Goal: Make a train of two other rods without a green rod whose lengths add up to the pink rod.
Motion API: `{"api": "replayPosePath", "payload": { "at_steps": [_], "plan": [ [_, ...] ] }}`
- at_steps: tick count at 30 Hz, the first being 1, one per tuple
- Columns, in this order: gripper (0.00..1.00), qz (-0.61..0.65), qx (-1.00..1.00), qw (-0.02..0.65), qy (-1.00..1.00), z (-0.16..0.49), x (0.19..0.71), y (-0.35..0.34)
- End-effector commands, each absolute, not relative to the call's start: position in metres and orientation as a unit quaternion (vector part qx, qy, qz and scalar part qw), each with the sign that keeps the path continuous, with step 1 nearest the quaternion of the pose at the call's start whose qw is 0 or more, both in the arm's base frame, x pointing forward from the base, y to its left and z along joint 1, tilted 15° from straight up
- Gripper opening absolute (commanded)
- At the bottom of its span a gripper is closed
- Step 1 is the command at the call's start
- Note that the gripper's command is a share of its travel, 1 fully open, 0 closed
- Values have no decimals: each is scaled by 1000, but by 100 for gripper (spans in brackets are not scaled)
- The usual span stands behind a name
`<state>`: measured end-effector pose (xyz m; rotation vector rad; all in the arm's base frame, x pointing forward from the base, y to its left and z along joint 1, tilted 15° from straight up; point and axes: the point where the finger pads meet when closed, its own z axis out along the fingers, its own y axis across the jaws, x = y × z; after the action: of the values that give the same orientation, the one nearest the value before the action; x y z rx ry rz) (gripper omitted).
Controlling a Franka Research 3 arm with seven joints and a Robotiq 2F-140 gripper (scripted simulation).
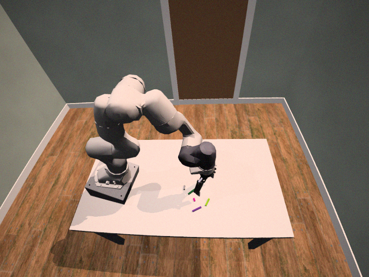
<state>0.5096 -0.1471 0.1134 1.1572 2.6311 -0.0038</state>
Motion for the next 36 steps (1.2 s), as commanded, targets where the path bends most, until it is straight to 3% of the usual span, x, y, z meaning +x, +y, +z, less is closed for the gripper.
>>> {"api": "replayPosePath", "payload": {
  "at_steps": [1,36],
  "plan": [
    [100,-9,321,134,937,114,510,-146],
    [100,-50,17,125,991,114,511,-141]
  ]
}}
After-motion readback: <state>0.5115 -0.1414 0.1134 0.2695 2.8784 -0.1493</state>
